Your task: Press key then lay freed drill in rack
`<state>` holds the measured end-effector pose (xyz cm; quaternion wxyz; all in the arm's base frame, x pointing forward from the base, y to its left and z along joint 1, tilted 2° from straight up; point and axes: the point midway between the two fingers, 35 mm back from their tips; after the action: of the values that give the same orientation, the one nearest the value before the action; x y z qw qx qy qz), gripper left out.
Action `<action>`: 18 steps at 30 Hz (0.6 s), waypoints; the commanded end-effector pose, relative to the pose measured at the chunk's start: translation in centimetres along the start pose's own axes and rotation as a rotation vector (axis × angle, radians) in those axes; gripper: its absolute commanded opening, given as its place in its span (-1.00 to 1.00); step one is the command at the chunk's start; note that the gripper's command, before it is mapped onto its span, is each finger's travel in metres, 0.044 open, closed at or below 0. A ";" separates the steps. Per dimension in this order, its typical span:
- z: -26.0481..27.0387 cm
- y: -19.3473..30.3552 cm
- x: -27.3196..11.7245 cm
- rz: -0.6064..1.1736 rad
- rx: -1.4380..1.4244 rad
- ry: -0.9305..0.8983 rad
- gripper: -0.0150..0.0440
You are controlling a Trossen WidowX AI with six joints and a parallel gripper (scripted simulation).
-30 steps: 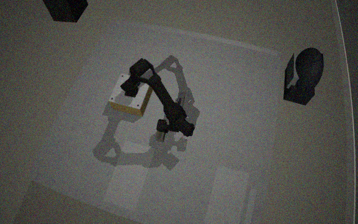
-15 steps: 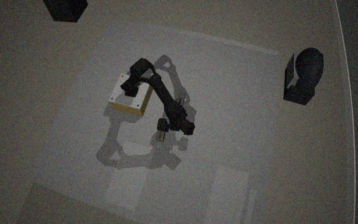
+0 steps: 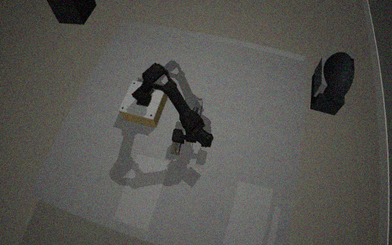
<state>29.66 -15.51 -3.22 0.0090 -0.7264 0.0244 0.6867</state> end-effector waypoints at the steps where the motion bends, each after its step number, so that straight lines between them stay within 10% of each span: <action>1: 0.3 -0.1 0.1 0.000 0.004 -0.004 1.00; 18: 0.0 0.0 0.0 0.000 0.000 0.000 -0.38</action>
<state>29.63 -15.48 -3.24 0.0090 -0.7264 0.0244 0.6867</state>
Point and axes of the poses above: the point midway between the two fingers, 35 mm back from their tips, its own x axis out along the fingers, its own z axis across the jaws, y = z × x, and after that the axes turned 6 degrees about x, right-handed
